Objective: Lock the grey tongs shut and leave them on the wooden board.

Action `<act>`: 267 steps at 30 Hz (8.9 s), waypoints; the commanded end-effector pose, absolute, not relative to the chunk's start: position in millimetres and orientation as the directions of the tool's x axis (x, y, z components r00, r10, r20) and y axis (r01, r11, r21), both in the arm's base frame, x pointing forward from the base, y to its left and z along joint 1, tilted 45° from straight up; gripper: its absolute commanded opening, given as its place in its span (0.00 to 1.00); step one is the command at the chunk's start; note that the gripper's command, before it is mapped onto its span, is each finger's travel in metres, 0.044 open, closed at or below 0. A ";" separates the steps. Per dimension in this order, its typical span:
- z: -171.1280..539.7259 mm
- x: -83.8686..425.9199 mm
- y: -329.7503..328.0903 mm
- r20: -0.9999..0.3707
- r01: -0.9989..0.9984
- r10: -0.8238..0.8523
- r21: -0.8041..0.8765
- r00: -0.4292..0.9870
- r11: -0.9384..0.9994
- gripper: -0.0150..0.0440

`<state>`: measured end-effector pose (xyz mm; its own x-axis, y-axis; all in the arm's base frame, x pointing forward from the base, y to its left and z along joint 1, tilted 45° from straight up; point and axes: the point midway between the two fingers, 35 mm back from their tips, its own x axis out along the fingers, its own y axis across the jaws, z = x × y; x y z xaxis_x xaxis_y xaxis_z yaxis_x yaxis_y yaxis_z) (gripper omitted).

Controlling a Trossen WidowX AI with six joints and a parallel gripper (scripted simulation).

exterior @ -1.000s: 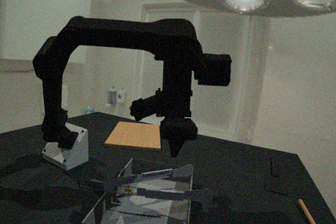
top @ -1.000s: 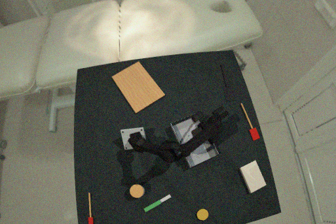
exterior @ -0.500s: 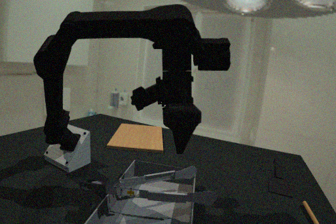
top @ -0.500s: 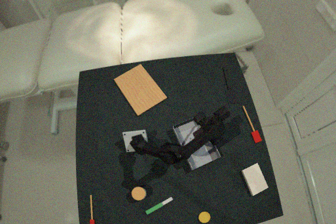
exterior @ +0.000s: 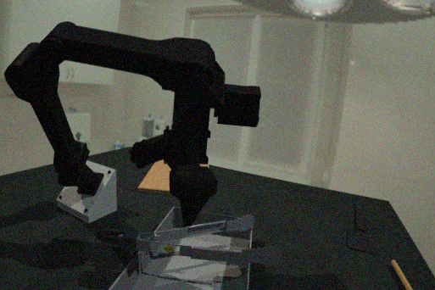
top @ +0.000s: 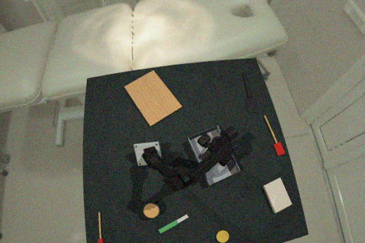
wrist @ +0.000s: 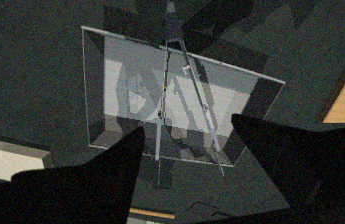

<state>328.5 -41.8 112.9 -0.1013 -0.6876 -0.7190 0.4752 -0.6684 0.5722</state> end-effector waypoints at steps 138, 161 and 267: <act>82.9 330.4 -69.5 -0.721 0.483 -0.686 0.568 -0.099 -0.667 0.00; 114.9 338.3 -0.4 -0.719 0.570 -0.687 0.524 -0.103 -0.633 0.00; -182.7 114.8 339.1 -0.844 0.828 -0.413 -0.479 -0.342 0.292 0.00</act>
<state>114.4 339.1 -182.4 -0.3134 -0.4532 -0.8345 0.8305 0.2954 -0.4723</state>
